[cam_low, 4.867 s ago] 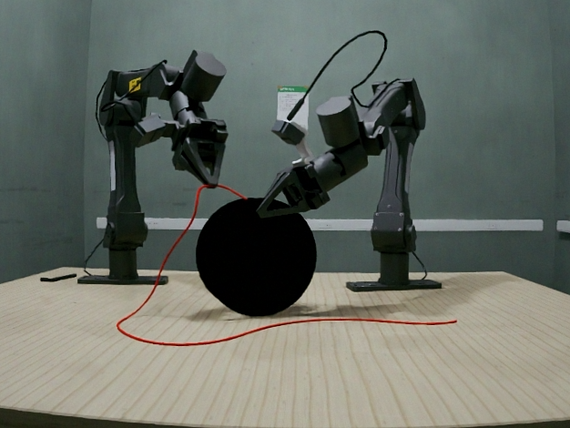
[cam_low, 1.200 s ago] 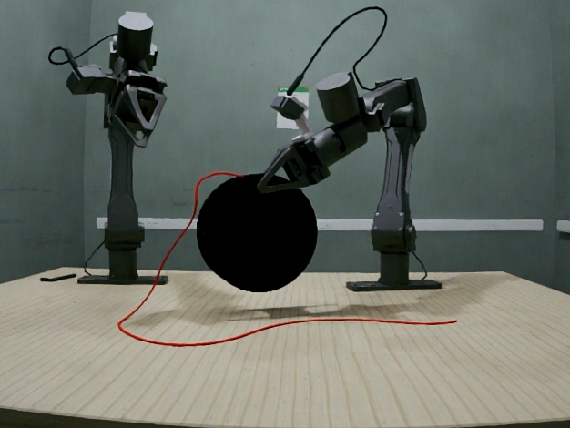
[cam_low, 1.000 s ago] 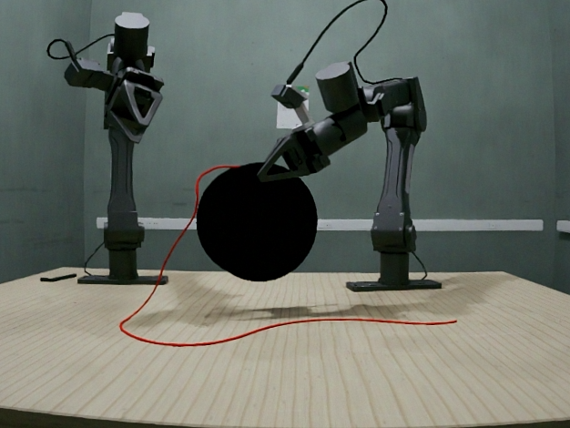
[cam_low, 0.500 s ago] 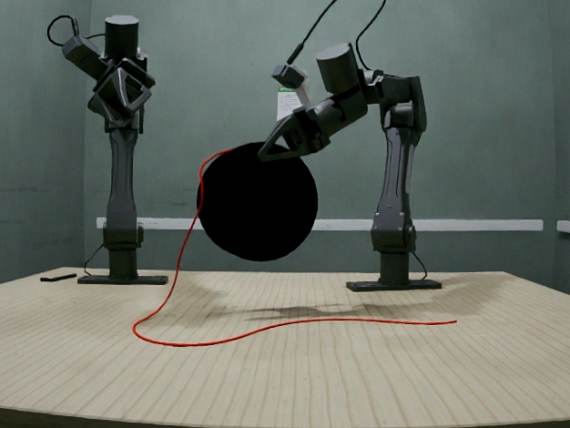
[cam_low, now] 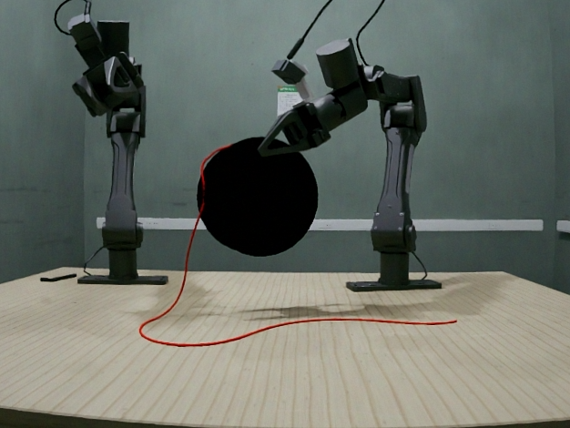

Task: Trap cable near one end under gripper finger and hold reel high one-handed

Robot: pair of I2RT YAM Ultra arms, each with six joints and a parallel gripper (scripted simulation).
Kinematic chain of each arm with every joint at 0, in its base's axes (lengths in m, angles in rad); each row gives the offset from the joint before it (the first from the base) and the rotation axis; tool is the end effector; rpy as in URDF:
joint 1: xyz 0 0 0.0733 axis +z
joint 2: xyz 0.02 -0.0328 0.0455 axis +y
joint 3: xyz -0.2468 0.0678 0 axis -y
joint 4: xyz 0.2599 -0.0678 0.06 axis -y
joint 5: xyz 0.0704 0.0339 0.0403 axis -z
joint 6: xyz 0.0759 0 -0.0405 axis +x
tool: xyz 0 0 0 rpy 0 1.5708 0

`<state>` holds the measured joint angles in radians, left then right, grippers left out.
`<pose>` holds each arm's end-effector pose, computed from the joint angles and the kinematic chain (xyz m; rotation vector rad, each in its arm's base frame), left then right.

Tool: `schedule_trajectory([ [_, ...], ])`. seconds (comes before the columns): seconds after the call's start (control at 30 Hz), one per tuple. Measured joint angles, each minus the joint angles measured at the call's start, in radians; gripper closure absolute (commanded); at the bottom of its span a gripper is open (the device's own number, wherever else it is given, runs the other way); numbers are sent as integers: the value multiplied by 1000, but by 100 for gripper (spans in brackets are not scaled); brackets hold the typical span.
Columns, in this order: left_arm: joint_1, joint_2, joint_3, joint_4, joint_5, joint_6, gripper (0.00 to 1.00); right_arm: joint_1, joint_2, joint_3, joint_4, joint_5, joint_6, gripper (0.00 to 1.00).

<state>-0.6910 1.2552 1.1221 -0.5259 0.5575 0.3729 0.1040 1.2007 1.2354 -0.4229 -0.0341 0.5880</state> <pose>0.2182 -0.2311 0.2957 1.3854 1.7437 -0.7945 0.3216 0.0373 0.3623 0.4549 1.9381 0.4852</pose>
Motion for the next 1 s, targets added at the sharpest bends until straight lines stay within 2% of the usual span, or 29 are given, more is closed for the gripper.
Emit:
schedule_trajectory([
  [0.37,0,0,0,0,0,0,100,-46,-70,-87,164,18,-242,70],
  [1.0,0,0,8,-4,0,0,100,-93,-132,-175,357,31,-505,70],
])
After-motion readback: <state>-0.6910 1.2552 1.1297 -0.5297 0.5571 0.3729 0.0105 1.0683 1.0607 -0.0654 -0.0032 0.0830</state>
